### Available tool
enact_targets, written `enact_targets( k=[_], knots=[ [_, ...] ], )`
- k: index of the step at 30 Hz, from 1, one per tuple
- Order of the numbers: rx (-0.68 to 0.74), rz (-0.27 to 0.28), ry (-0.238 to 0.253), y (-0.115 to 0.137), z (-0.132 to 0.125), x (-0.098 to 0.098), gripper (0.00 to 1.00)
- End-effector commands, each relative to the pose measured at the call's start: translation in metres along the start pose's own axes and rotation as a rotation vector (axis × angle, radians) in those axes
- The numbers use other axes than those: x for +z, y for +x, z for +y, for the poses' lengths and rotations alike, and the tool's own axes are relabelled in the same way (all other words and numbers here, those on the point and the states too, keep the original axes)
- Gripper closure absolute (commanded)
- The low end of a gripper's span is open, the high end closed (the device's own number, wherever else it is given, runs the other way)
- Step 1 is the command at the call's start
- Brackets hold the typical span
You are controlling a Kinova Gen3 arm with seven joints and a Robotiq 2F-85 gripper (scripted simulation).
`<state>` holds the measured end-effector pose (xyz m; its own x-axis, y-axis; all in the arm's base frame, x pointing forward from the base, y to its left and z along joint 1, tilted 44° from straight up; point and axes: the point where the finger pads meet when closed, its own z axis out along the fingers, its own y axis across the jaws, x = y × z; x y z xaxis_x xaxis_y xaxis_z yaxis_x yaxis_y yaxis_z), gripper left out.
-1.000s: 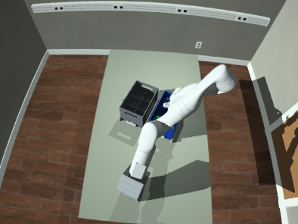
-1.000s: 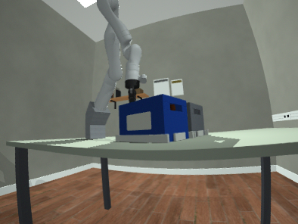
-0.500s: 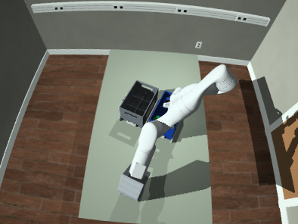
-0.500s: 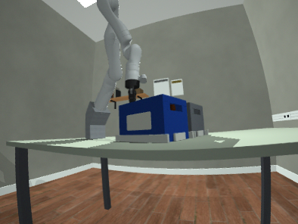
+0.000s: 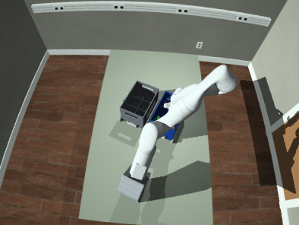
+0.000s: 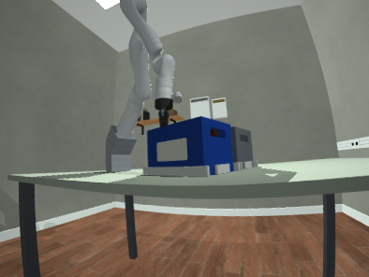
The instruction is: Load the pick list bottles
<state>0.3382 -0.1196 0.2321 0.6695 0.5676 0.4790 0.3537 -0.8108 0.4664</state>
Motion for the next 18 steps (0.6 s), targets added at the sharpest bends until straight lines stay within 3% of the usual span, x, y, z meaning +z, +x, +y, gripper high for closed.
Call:
enact_targets(
  k=[1, 10, 18],
  knots=[
    [0.0, 0.017, -0.024, -0.001, 0.0, 0.0, 0.63],
    [0.0, 0.017, -0.024, -0.001, 0.0, 0.0, 0.63],
    [0.0, 0.017, -0.024, -0.001, -0.001, -0.013, 0.63]
  ],
)
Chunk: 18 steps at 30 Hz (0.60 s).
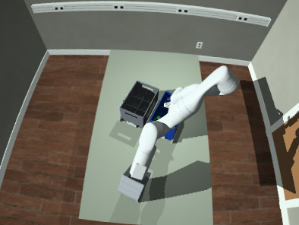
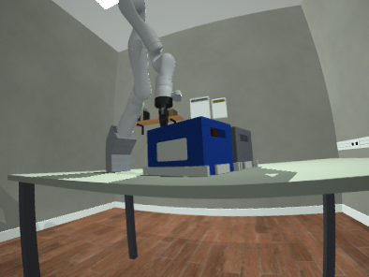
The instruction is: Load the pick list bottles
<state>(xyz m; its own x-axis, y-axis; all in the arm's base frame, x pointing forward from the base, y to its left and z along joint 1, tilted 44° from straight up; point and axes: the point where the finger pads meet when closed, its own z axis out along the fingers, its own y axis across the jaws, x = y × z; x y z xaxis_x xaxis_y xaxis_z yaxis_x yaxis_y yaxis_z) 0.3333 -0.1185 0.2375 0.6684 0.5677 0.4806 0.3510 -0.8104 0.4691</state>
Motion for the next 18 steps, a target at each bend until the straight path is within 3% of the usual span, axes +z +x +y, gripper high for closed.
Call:
enact_targets(
  k=[1, 18],
  knots=[
    [0.0, 0.015, -0.02, -0.001, -0.001, -0.008, 0.9],
    [0.0, 0.015, -0.021, -0.001, -0.001, -0.033, 0.9]
  ],
)
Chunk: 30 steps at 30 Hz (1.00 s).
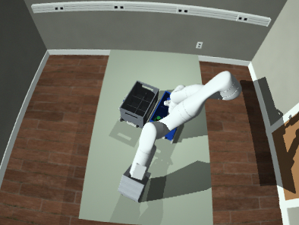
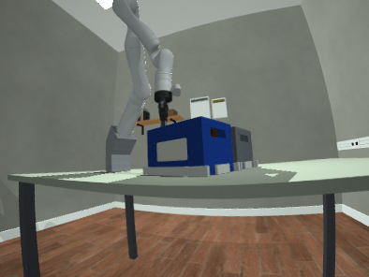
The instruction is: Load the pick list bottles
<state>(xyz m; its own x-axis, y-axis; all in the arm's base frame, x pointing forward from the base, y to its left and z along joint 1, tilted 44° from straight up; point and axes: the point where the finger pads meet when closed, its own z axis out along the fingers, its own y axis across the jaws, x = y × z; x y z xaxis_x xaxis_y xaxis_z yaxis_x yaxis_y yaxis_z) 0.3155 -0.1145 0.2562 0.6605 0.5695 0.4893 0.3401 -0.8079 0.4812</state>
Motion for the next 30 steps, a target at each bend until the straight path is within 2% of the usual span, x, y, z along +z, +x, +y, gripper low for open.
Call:
enact_targets(
  k=[1, 30],
  knots=[
    [0.0, 0.003, -0.004, 0.0, 0.0, -0.006, 0.9],
    [0.0, 0.003, -0.004, 0.0, 0.0, -0.05, 0.9]
  ],
)
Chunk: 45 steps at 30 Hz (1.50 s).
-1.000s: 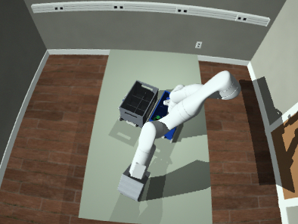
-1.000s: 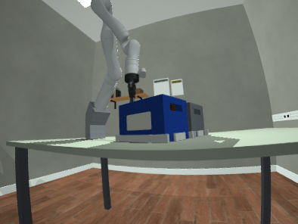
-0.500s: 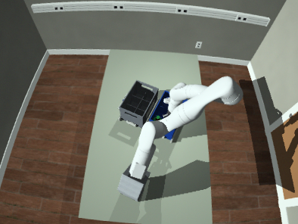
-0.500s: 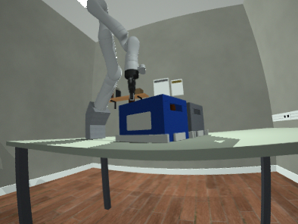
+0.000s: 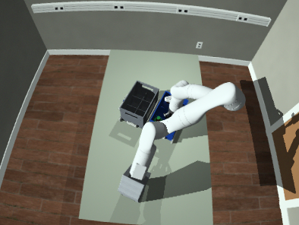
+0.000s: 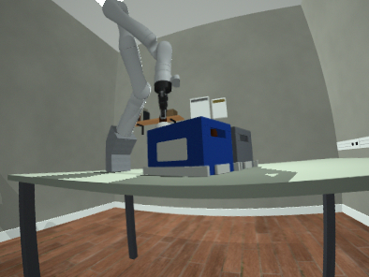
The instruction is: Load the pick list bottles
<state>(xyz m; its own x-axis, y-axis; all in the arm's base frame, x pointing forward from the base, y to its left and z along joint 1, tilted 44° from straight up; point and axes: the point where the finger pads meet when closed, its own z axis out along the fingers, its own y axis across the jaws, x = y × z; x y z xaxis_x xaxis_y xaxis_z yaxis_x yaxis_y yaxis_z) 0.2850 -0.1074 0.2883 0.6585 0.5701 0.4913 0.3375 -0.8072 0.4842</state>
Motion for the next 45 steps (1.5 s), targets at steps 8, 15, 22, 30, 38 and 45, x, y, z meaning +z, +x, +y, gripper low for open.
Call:
enact_targets(
  k=[8, 15, 22, 30, 38, 45],
  knots=[
    [0.0, 0.0, 0.0, 0.0, 0.0, -0.015, 0.9],
    [0.0, 0.0, 0.0, 0.0, 0.0, -0.027, 0.9],
    [0.0, 0.0, 0.0, 0.0, 0.0, -0.037, 0.9],
    [0.0, 0.0, 0.0, 0.0, 0.0, -0.048, 0.9],
    [0.0, 0.0, 0.0, 0.0, 0.0, -0.062, 0.9],
    [0.0, 0.0, 0.0, 0.0, 0.0, -0.07, 0.9]
  ],
)
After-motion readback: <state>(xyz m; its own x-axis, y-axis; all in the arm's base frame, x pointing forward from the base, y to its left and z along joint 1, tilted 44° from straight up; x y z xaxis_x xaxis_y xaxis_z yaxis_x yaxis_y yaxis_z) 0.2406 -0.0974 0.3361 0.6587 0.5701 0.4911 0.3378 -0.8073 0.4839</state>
